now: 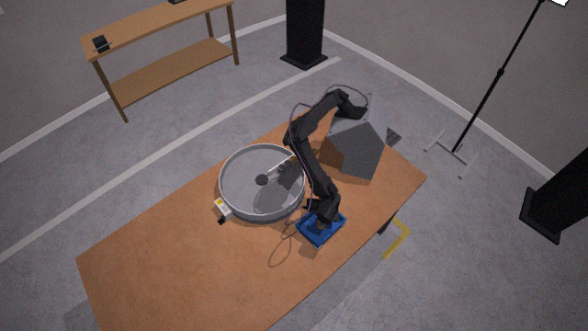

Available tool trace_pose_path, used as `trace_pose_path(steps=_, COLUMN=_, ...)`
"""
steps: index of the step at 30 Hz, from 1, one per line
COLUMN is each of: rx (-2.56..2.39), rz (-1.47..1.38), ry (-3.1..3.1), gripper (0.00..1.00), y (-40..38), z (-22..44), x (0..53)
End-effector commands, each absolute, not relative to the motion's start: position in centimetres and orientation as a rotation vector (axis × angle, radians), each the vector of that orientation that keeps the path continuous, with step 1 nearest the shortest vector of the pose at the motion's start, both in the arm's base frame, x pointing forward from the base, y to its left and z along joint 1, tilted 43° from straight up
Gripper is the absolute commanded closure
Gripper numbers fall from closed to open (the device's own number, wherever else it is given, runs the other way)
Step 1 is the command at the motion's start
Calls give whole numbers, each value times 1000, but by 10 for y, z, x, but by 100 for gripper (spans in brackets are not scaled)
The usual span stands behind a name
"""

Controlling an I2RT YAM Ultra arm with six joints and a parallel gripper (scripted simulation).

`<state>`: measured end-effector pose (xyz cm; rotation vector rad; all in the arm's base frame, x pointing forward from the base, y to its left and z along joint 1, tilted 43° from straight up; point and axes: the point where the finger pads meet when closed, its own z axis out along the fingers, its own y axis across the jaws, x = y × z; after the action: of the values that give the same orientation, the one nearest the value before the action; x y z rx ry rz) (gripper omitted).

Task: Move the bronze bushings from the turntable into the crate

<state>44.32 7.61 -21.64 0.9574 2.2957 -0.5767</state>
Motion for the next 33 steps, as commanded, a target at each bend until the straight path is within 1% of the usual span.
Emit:
trace_pose_path(steps=1, rx=915, rz=-548, ry=2290, gripper=100, y=95, z=-209, x=451)
trace_pose_path(steps=15, rx=910, rz=-556, ry=2297, gripper=100, y=93, z=-217, x=451)
trace_pose_path(steps=33, rx=915, rz=-538, ry=2286, gripper=100, y=96, z=-210, x=456)
